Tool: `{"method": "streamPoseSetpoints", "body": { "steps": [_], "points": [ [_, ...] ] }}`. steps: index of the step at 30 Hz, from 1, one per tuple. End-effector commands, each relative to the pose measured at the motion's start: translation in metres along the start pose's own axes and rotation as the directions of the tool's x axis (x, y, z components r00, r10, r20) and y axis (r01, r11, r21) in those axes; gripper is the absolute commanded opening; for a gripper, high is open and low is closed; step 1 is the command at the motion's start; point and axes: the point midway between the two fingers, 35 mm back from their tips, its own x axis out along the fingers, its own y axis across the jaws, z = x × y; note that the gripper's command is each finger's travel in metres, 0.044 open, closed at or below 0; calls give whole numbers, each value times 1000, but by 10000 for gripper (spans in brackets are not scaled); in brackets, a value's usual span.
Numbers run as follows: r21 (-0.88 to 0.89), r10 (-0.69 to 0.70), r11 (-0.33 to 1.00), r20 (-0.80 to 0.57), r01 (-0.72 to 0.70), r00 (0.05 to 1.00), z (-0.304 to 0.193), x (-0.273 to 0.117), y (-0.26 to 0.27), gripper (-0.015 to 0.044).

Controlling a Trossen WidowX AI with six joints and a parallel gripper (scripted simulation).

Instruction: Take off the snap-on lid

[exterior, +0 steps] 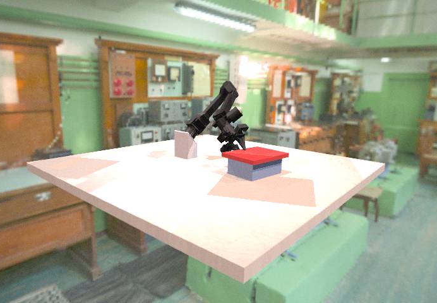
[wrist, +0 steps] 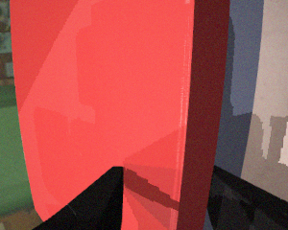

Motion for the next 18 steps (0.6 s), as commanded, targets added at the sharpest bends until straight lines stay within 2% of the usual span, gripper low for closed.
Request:
{"method": "streamPoseSetpoints", "body": {
  "steps": [1,18],
  "points": [
    [3,4,1000,3,-4,1000,0,0,1,0],
    [0,0,1000,0,0,1000,0,-2,2,0]
  ]
}}
